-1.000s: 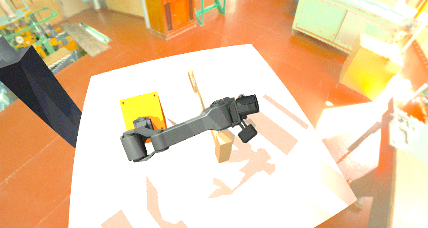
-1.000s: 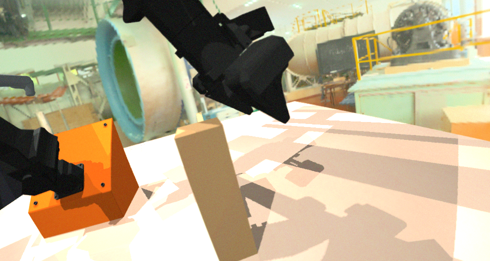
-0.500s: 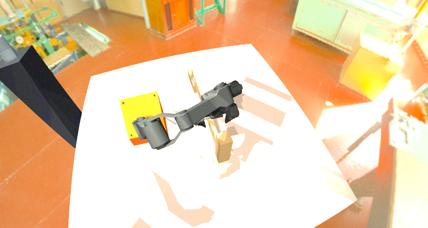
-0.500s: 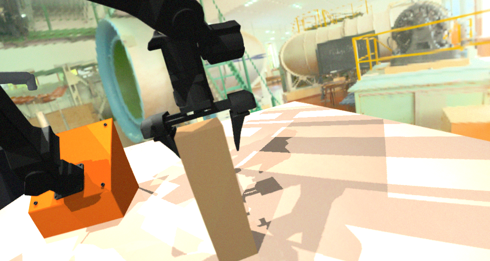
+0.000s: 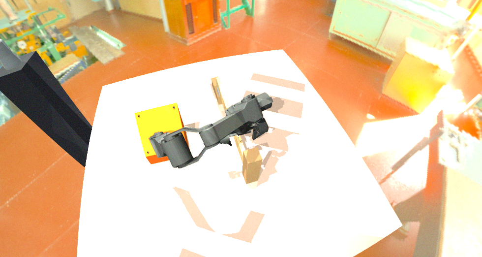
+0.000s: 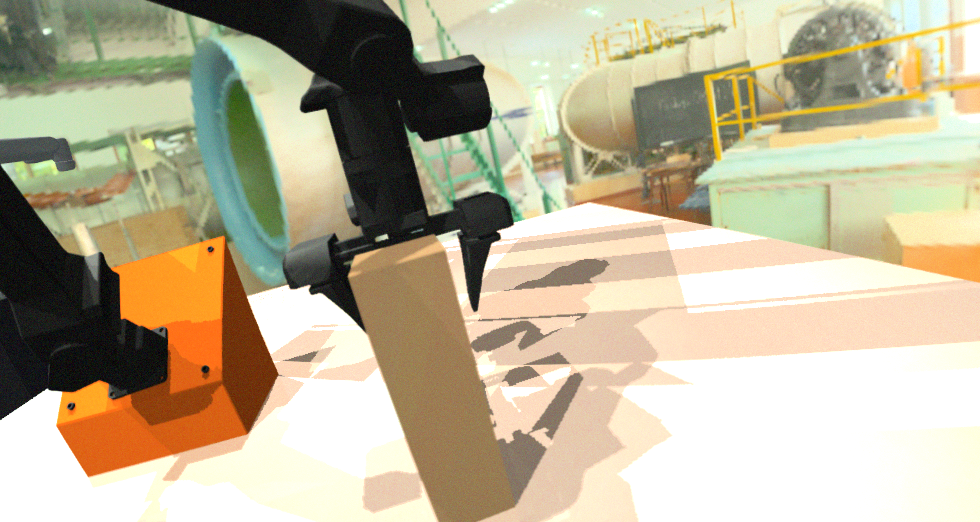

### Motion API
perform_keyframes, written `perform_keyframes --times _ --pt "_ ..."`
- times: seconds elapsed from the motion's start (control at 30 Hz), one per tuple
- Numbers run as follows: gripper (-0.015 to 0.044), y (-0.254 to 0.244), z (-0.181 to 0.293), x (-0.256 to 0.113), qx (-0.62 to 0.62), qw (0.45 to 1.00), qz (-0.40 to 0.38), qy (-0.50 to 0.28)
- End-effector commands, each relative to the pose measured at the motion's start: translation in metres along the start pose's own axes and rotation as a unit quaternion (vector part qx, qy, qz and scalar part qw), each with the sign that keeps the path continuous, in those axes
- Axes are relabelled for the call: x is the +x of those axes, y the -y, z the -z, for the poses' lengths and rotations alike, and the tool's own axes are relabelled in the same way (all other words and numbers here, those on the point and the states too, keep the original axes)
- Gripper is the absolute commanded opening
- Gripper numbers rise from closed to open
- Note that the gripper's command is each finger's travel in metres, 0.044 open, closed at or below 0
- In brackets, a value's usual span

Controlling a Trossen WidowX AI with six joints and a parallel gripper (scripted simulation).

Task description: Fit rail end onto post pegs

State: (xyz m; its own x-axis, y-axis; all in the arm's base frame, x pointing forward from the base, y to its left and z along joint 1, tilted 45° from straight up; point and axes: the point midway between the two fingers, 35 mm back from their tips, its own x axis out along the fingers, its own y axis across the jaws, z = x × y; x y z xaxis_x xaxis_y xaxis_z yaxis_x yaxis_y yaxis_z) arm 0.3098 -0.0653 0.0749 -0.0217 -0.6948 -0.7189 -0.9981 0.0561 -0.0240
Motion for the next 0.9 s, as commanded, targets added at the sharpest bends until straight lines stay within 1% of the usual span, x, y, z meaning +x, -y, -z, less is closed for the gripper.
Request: perform_keyframes --times 0.0,0.87 --pt "0.0440 -0.002 -0.001 0.009 -0.006 1.000 -0.006 -0.003" --pt "0.0440 -0.003 0.000 0.051 -0.006 1.000 -0.005 -0.004"
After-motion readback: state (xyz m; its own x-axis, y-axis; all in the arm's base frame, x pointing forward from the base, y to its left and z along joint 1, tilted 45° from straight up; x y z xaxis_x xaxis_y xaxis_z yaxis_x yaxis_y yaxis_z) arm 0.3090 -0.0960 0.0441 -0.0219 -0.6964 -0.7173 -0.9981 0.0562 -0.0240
